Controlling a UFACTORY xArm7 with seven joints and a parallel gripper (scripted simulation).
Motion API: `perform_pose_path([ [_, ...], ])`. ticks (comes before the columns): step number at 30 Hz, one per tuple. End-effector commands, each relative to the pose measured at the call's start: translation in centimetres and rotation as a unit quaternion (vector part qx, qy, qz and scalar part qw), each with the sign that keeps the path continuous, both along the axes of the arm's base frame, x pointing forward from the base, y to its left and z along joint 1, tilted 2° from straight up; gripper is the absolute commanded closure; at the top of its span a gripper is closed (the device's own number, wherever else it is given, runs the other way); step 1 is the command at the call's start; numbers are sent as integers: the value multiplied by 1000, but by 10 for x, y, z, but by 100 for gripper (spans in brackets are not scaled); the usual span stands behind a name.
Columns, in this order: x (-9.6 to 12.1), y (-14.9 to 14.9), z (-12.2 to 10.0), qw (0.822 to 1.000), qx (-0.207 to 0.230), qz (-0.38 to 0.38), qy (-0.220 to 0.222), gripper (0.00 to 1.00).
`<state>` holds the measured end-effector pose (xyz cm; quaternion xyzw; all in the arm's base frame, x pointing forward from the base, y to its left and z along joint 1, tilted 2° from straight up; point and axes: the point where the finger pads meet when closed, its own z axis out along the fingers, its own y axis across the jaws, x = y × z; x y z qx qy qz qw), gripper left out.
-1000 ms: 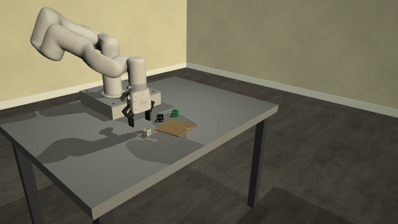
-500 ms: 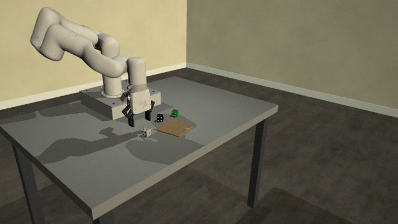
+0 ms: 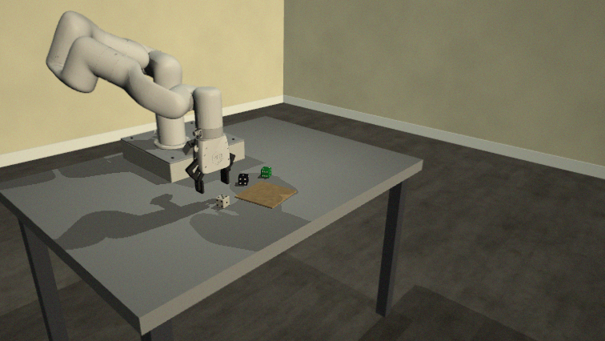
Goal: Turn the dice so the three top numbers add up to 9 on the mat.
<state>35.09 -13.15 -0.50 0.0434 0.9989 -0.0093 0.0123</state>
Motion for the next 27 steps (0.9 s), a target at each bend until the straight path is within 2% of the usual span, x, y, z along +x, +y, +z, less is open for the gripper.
perform_pose_path([
  [1, 1, 0, 1, 1000, -1, 0, -1, 0],
  [8, 1, 1, 1, 1000, -1, 0, -1, 0],
  [15, -6, 16, 1, 1000, -1, 0, -1, 0],
  [27, -43, 108, -2, 1000, -1, 0, -1, 0],
])
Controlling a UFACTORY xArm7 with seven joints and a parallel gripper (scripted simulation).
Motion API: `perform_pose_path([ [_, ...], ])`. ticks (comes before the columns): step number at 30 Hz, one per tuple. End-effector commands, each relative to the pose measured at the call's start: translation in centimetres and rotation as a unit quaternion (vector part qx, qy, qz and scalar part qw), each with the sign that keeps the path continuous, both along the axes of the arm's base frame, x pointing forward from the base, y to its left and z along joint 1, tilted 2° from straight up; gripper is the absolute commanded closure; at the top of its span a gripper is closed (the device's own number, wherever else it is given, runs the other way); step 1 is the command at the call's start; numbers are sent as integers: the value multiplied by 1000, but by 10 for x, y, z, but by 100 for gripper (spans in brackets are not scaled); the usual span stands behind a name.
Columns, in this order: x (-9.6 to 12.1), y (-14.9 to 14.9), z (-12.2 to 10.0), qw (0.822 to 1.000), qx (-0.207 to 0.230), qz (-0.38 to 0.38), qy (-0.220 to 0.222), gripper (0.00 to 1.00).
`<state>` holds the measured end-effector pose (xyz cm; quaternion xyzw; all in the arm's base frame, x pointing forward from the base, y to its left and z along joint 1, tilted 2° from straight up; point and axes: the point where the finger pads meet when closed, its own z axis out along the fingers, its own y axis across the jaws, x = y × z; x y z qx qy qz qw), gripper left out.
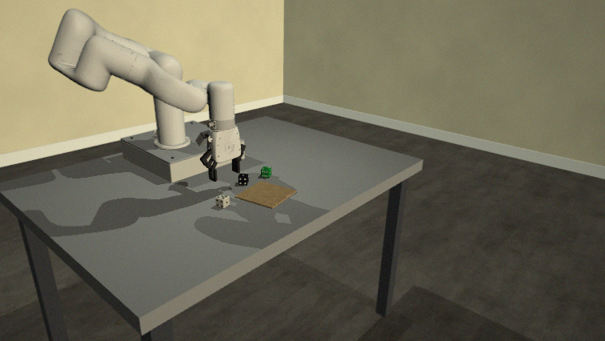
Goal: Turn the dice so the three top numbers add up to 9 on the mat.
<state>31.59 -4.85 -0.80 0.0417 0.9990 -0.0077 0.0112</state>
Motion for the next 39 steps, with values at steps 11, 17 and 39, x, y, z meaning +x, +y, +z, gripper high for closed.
perform_pose_path([
  [11, -26, 69, -1, 1000, -2, -1, -2, 0],
  [17, -27, 72, -1, 1000, -2, -1, -2, 0],
  [39, -27, 72, -1, 1000, -2, -1, -2, 0],
])
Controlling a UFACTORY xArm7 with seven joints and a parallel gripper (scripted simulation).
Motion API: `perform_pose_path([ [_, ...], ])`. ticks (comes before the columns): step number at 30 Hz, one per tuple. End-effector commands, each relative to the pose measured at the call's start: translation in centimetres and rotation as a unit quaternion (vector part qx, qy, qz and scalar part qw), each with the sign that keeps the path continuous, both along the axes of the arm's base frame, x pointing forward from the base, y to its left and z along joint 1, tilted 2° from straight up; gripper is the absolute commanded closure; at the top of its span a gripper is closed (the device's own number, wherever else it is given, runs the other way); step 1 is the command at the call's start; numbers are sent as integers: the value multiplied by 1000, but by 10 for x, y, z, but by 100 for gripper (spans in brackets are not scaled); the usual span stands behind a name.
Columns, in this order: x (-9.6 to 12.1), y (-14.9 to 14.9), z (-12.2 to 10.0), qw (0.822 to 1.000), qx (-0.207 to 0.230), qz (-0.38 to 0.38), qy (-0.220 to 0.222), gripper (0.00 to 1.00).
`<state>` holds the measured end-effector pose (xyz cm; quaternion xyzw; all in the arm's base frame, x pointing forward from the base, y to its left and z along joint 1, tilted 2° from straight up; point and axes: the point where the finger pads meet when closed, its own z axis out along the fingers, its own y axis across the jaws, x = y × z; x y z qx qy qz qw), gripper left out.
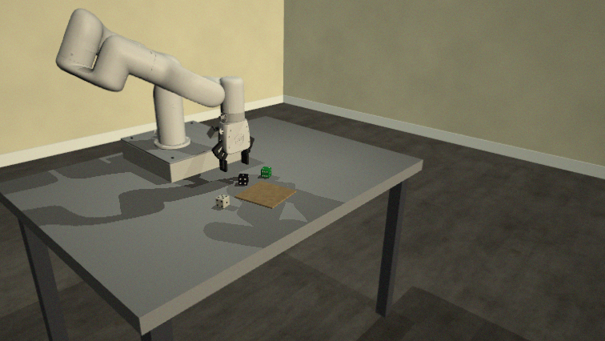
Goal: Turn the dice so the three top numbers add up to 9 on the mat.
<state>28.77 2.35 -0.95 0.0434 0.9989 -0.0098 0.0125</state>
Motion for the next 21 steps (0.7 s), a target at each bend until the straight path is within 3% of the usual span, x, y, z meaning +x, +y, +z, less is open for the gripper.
perform_pose_path([
  [1, 1, 0, 1, 1000, 0, 0, -1, 0],
  [21, 2, 6, 1, 1000, 0, 0, -1, 0],
])
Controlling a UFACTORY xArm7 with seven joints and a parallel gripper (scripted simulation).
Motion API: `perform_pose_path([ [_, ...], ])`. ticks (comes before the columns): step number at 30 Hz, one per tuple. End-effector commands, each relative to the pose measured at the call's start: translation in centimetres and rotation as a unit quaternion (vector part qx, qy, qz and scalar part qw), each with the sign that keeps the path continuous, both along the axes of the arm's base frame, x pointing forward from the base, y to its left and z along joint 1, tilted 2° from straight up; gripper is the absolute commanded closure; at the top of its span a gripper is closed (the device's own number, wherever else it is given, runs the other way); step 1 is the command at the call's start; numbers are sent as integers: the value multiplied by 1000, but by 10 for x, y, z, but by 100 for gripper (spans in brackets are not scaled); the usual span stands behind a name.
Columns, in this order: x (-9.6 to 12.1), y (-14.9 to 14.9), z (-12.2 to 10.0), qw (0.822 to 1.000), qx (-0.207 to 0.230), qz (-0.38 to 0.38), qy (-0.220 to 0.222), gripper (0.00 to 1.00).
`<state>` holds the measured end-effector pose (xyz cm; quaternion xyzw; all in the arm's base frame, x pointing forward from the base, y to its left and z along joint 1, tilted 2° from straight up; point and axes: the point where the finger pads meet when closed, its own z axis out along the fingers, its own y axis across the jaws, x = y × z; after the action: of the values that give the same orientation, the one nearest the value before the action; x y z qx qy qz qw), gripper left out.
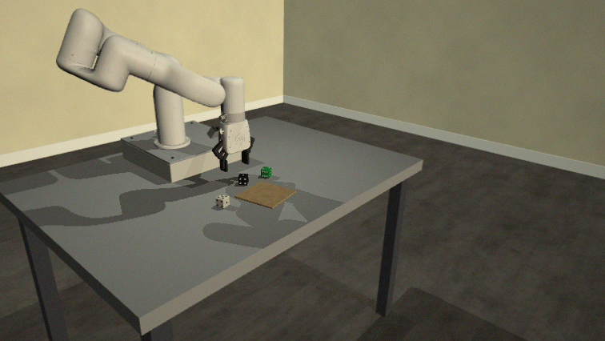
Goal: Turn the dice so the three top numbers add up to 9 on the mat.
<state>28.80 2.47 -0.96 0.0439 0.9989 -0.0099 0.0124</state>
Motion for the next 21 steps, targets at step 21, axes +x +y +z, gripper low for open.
perform_pose_path([
  [21, 18, 93, -1, 1000, 0, 1, -1, 0],
])
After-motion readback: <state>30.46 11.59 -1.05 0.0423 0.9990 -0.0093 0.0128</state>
